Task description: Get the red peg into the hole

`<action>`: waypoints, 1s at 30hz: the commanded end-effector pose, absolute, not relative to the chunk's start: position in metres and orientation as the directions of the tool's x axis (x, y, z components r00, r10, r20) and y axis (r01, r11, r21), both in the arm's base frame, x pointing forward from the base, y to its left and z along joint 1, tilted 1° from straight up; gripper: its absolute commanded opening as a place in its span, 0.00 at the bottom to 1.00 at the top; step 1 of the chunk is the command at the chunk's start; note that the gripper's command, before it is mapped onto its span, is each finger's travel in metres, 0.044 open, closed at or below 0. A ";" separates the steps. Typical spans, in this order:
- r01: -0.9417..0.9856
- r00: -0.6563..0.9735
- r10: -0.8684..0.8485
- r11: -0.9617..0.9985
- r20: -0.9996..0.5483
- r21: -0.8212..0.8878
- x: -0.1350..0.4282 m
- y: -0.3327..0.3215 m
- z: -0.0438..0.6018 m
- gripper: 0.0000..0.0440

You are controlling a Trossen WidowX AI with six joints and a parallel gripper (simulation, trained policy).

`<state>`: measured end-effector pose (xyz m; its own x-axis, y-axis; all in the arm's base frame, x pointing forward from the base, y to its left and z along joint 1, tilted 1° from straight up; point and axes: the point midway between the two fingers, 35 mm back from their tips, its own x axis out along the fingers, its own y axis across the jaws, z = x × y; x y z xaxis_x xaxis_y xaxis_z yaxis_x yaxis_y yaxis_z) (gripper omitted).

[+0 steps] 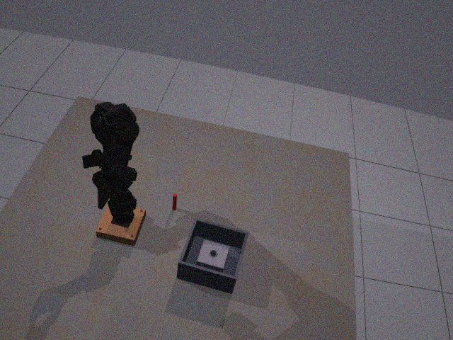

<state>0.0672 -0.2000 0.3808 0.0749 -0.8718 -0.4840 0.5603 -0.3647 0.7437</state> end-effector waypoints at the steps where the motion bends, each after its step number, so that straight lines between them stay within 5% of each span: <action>1: 0.634 0.107 -0.839 -0.356 -0.534 0.687 0.083 -0.199 0.365 1.00; 30: 0.962 0.263 -0.431 0.187 -0.863 0.200 0.200 -0.088 0.247 1.00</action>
